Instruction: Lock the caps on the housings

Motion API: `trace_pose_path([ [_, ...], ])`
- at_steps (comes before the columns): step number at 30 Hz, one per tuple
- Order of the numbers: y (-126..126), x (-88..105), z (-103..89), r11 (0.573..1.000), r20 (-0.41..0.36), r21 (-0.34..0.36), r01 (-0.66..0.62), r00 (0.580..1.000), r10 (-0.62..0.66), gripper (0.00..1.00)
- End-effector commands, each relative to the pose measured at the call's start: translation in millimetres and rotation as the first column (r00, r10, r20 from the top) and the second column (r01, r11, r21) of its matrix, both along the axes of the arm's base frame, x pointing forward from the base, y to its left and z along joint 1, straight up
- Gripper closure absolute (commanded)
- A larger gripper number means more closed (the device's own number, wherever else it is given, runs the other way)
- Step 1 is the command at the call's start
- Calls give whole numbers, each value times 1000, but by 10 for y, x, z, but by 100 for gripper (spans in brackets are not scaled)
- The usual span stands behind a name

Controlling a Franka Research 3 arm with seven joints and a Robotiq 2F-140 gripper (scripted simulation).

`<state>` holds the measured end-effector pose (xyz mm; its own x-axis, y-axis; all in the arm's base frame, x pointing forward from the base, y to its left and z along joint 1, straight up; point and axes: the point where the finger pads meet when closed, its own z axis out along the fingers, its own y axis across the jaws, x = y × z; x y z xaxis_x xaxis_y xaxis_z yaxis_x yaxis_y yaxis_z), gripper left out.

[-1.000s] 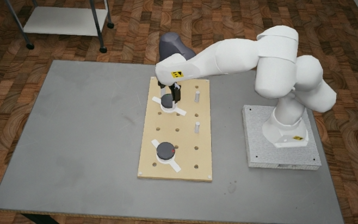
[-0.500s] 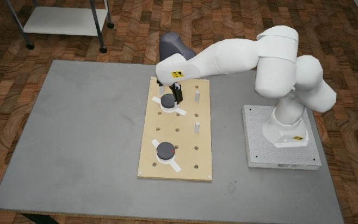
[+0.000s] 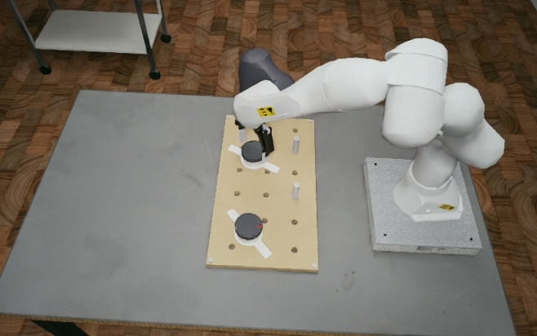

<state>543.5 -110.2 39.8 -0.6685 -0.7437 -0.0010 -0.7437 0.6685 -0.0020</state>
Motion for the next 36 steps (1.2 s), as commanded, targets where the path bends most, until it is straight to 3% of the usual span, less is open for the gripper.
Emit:
trace_pose_path([
  [1,2,-9,-2,1000,-2,0,-7,1000,7,22],
  [24,2,-9,37,1000,-2,0,-7,1000,7,22],
  [36,2,-9,216,1000,-2,0,-7,1000,7,22],
])
